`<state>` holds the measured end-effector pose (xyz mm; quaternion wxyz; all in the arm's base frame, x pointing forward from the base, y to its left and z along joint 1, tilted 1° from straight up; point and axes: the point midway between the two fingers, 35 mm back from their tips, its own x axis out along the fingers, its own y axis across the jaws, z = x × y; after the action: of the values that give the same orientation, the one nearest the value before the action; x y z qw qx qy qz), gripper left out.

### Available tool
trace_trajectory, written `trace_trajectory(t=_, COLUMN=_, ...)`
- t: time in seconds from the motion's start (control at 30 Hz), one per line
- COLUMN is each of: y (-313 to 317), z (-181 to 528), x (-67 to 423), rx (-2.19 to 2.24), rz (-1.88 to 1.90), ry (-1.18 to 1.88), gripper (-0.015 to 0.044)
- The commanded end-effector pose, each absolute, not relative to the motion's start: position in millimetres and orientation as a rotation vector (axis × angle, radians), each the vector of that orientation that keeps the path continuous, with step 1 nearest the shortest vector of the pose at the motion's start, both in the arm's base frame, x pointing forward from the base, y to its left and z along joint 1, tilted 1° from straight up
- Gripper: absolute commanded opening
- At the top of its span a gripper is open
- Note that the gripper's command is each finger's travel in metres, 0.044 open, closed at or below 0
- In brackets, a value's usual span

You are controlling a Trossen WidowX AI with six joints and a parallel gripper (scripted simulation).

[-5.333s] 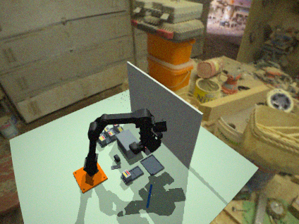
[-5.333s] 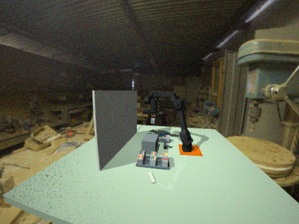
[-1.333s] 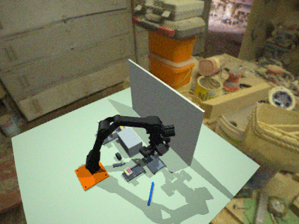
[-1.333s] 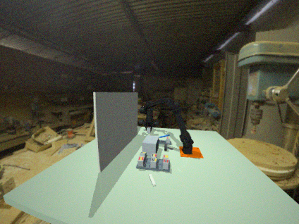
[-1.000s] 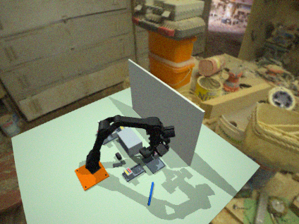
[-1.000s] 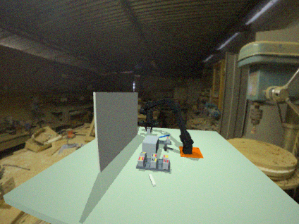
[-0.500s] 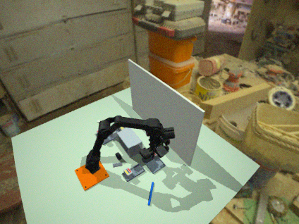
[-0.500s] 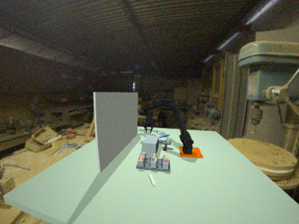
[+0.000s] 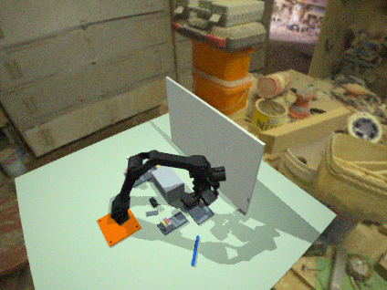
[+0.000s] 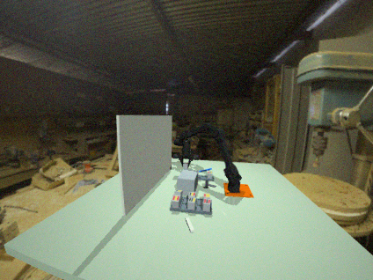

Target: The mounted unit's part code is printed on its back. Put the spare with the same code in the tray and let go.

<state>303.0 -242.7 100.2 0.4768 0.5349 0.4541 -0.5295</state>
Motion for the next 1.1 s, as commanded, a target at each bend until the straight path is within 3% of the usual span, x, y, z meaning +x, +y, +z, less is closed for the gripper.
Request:
trace_trajectory(t=0.0, y=-242.5, z=96.5, x=302.8, rx=1.309, rz=-1.297, ry=1.109, gripper=0.0)
trace_trajectory(t=1.07, y=-240.7, z=74.1, x=300.5, rx=1.309, rz=-1.299, ry=1.114, gripper=0.0)
